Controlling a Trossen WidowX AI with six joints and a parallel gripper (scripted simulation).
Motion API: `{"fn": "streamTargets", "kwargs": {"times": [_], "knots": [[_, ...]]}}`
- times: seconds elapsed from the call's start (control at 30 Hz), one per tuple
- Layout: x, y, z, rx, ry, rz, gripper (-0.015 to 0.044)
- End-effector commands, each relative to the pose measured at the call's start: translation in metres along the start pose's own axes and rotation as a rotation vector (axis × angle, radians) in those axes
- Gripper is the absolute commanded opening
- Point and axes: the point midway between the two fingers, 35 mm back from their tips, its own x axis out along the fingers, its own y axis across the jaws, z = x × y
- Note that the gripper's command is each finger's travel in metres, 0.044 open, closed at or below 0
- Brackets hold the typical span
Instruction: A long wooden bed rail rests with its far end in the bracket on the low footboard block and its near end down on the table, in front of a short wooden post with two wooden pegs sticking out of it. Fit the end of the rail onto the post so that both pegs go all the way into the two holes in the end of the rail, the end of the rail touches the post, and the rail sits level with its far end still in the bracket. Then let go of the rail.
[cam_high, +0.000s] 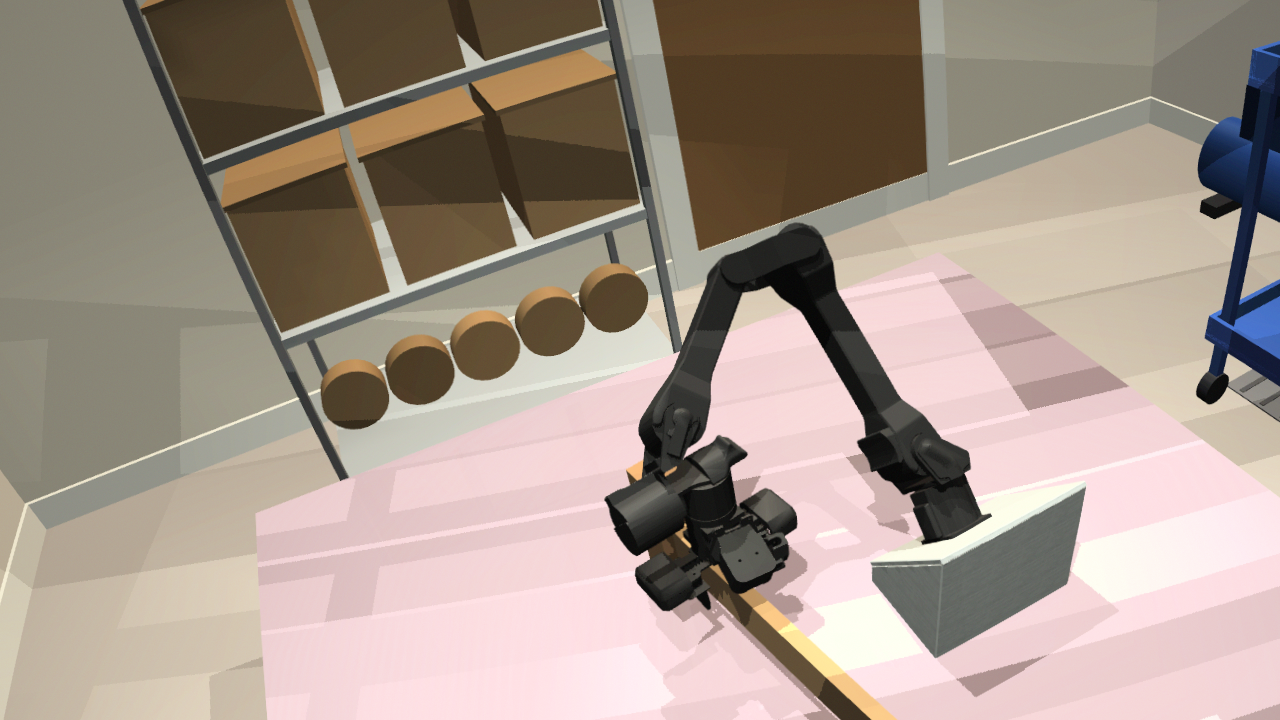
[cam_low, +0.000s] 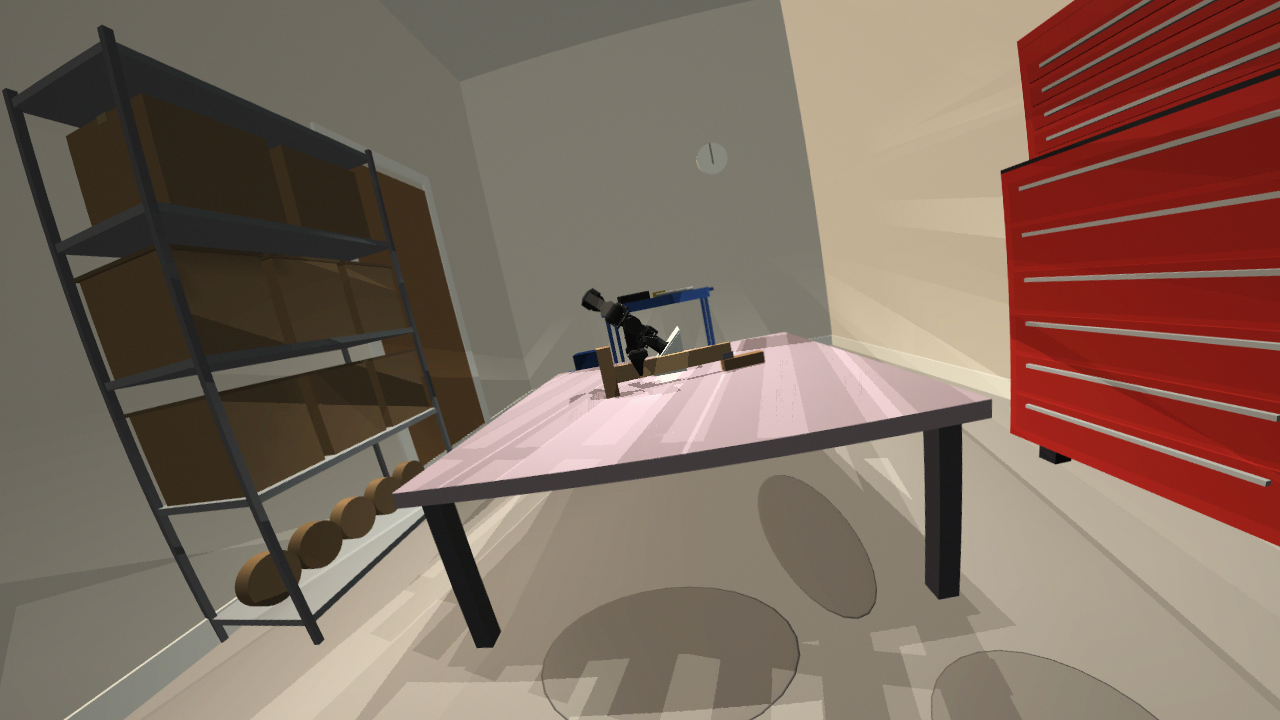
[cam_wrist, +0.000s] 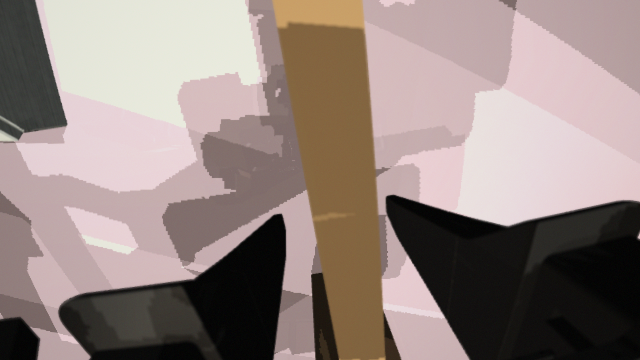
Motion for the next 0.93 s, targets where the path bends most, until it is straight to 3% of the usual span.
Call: {"fn": "streamTargets", "kwargs": {"times": [0.0,0.13,0.27,0.43,0.9], "knots": [[0.0,0.0,0.0,0.001,0.0,0.0,0.0341],[0.0,0.0,0.0,0.001,0.0,0.0,0.044],[-0.001,0.0,0.001,0.001,0.0,0.0,0.044],[-0.029,0.0,0.029,-0.004,-0.002,0.0,0.044],[-0.03,0.0,0.031,-0.004,-0.002,0.0,0.044]]}}
